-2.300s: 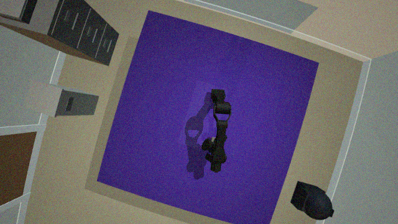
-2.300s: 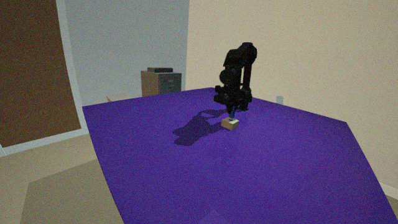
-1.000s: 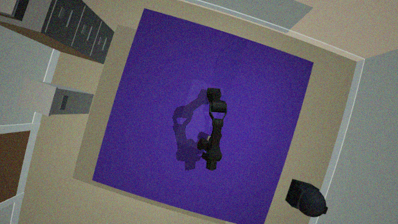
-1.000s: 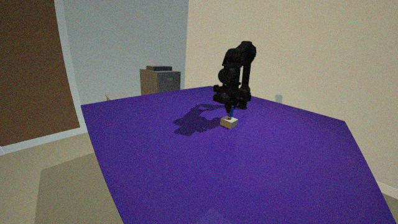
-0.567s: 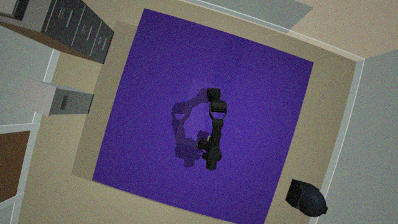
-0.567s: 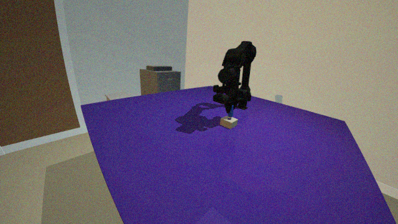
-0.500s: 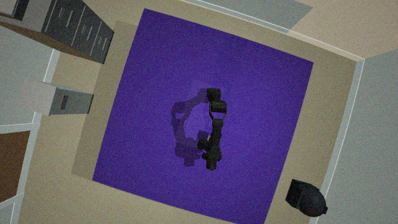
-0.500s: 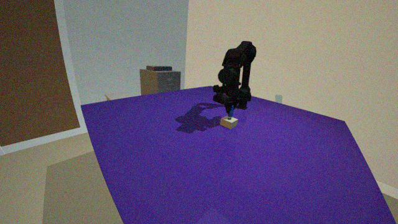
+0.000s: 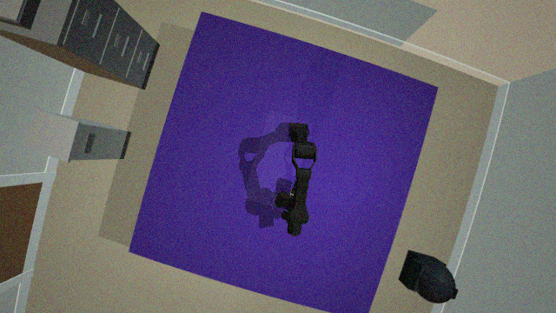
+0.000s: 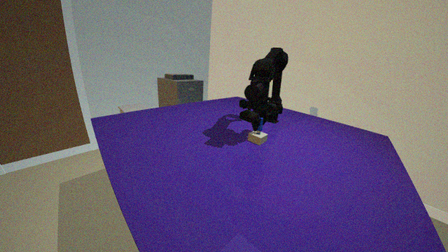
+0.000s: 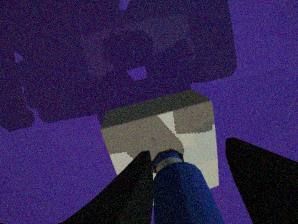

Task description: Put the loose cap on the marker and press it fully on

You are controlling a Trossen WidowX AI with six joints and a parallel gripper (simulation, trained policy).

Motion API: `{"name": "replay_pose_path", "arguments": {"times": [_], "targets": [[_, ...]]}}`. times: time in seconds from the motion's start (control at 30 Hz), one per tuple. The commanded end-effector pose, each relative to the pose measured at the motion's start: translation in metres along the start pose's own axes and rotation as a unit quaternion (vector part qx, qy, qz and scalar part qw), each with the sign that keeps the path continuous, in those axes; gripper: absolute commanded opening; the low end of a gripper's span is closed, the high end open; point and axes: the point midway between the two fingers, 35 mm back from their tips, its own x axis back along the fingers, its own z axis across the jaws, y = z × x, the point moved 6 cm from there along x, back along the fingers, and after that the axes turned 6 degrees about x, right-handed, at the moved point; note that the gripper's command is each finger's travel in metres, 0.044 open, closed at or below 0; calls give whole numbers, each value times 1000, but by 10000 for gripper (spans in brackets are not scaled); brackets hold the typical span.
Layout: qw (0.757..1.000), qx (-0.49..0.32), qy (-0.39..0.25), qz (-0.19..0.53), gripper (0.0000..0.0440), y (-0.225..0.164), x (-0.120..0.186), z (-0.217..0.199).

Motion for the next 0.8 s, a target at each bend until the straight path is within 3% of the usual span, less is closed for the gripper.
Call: {"name": "replay_pose_path", "arguments": {"times": [0.0,0.27,0.77], "targets": [[1000,5,-17,0,241,1,-3,-9],[1000,12,-2,4,439,2,1,-14],[998,11,63,17,440,2,45,-17]]}}
